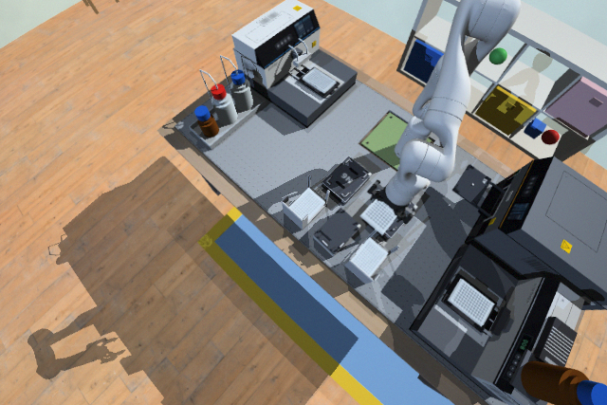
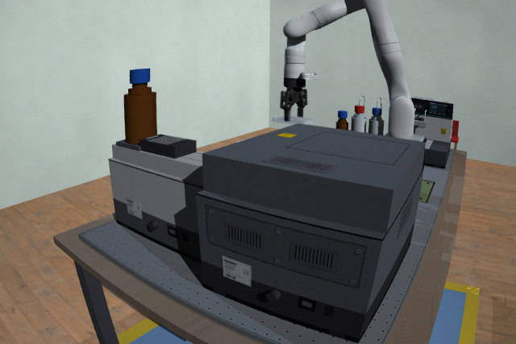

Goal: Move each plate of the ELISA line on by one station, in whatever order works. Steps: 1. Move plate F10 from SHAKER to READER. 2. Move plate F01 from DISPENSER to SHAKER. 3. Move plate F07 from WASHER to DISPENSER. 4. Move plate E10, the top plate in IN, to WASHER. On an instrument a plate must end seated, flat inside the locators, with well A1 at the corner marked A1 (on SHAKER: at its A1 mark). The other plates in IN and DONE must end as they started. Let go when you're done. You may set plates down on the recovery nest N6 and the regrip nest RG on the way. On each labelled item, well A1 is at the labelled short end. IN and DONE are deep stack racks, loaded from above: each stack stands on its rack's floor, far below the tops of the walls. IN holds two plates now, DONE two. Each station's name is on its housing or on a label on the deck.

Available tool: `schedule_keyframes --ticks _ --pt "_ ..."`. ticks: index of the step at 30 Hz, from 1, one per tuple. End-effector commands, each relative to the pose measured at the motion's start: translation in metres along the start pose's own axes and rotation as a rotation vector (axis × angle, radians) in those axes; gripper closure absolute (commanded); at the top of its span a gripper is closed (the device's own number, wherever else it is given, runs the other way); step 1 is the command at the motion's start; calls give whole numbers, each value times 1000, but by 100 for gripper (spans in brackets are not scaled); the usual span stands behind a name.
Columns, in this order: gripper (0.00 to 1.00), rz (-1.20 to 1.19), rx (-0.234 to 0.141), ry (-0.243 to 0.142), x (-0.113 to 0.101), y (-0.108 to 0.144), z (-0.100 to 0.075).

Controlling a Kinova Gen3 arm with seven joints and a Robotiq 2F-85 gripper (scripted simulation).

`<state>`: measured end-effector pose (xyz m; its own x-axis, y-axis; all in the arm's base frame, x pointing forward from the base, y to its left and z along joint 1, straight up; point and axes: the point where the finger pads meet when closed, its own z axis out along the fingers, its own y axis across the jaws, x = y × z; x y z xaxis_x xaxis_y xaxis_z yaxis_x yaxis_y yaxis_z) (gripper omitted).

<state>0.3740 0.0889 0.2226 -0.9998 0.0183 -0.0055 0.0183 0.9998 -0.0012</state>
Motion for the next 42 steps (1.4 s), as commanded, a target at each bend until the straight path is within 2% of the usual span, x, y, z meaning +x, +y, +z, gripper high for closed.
schedule_keyframes --ticks 1,42 --pt "6 0 0 -2 10 8 -1" --pt "6 -13 0 -2 103 76 -1"
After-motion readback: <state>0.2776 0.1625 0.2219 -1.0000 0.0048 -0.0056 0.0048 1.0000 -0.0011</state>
